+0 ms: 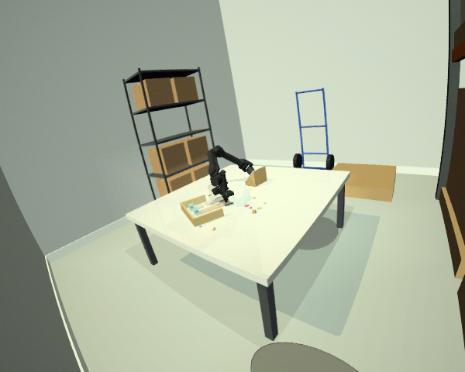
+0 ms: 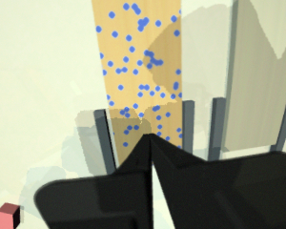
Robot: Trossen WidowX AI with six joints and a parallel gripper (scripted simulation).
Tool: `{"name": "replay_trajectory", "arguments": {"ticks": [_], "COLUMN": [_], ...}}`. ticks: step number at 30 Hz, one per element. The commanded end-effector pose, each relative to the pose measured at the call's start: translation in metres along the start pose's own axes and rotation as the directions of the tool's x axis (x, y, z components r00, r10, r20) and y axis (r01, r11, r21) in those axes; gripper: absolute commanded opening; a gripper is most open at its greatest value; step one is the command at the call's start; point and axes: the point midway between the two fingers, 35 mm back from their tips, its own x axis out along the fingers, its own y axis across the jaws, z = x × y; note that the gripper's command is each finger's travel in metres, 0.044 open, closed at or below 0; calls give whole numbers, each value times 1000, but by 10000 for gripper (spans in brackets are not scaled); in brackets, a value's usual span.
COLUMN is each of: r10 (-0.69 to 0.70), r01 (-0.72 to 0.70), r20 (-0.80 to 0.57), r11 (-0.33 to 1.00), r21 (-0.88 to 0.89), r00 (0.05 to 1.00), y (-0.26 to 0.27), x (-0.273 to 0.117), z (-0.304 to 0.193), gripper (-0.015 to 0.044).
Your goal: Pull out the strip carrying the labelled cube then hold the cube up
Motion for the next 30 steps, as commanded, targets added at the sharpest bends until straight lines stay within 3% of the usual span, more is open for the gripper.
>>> {"name": "replay_trajectory", "arguments": {"ticks": [1, 30], "r10": [-3, -3], "r01": [3, 2], "r20": [-13, -14], "r11": [1000, 1000], "r21": [-6, -7], "r00": [1000, 1000], "y": [0, 0], "x": [3, 4], "z": [-11, -56], "gripper": [0, 0]}}
